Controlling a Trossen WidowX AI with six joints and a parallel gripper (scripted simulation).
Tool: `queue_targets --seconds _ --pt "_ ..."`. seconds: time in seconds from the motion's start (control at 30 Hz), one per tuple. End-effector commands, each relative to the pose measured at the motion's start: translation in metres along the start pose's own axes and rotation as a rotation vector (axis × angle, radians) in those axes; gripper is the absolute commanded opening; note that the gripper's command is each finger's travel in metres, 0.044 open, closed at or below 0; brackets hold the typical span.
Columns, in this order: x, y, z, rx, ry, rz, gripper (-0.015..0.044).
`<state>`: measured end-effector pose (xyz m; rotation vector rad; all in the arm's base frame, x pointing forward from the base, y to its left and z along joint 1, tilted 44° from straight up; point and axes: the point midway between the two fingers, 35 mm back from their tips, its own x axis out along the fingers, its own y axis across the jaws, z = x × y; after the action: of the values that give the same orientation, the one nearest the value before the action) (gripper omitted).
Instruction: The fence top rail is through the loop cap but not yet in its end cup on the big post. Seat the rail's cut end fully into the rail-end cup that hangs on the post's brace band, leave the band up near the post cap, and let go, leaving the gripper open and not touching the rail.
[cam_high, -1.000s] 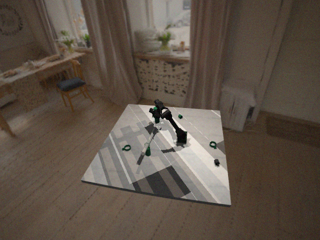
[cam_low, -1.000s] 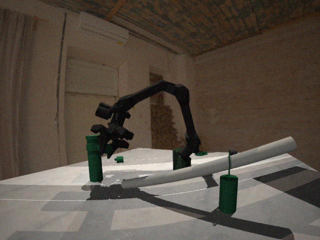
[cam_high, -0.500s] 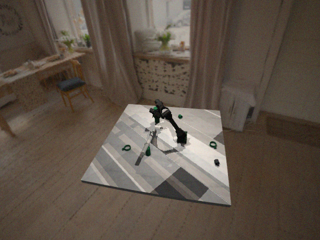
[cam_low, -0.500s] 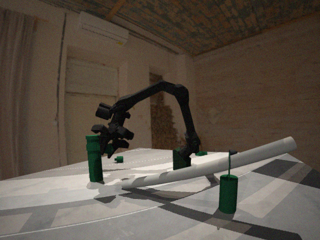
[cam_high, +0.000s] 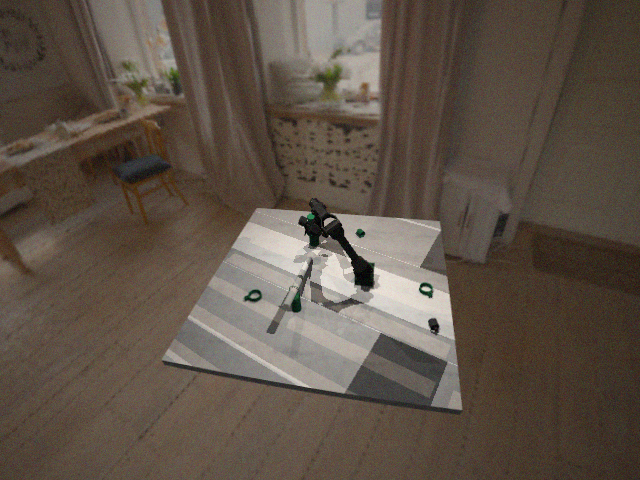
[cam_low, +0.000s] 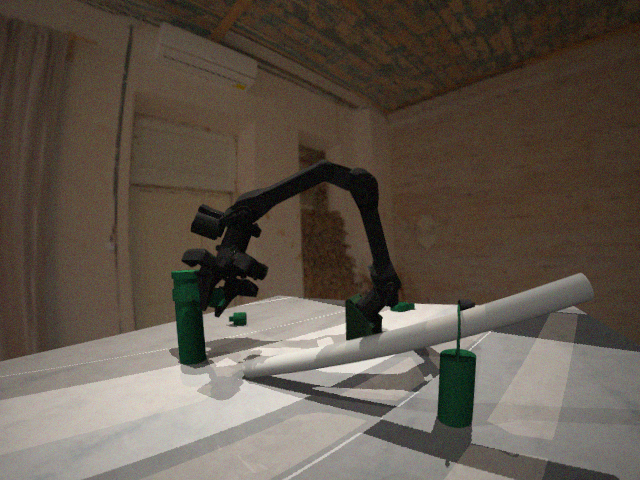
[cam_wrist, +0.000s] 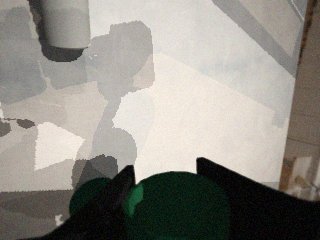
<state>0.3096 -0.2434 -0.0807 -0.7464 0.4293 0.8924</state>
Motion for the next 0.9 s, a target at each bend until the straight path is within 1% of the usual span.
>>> queue_targets --seconds 0.0,0.3,0.53,0.73,0.87 --pt "0.000 0.000 0.000 0.000 0.000 0.000 0.0026" --pt "-0.001 0.000 0.001 0.000 0.000 0.000 0.0263" --pt "-0.016 -0.010 0.018 0.002 0.000 0.002 0.0440" --pt "-0.033 -0.020 0.039 0.005 0.001 0.003 0.0440" --pt "-0.032 -0.020 0.037 0.012 0.003 -0.002 0.0440"
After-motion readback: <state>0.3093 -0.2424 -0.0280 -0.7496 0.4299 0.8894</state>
